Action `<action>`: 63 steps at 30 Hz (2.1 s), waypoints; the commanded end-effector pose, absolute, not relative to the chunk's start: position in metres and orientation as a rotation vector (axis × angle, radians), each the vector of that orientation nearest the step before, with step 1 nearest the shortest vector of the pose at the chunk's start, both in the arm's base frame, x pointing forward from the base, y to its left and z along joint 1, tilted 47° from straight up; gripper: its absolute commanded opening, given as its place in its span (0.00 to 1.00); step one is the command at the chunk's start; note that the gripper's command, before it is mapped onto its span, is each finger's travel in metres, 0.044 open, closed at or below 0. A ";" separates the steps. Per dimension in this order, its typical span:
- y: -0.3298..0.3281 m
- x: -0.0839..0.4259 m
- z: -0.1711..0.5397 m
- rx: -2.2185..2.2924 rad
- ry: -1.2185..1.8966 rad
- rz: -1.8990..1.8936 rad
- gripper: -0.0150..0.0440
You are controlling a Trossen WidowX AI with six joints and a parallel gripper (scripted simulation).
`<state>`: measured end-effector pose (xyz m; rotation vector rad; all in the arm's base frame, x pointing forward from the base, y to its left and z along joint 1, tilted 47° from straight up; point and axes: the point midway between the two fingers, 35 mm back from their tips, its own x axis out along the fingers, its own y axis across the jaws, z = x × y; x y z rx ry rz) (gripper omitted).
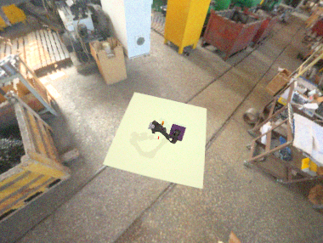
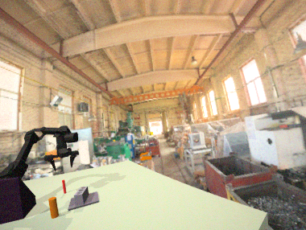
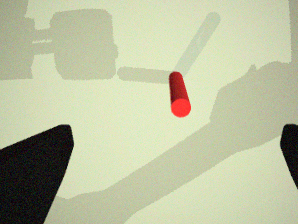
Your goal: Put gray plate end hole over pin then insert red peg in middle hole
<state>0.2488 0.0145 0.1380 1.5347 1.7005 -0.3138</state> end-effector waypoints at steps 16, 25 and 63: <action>0.062 0.239 0.110 1.489 1.693 -0.239 1.00; 0.072 0.241 0.101 1.485 1.692 -0.240 1.00; 0.103 0.243 0.074 1.491 1.694 -0.236 0.51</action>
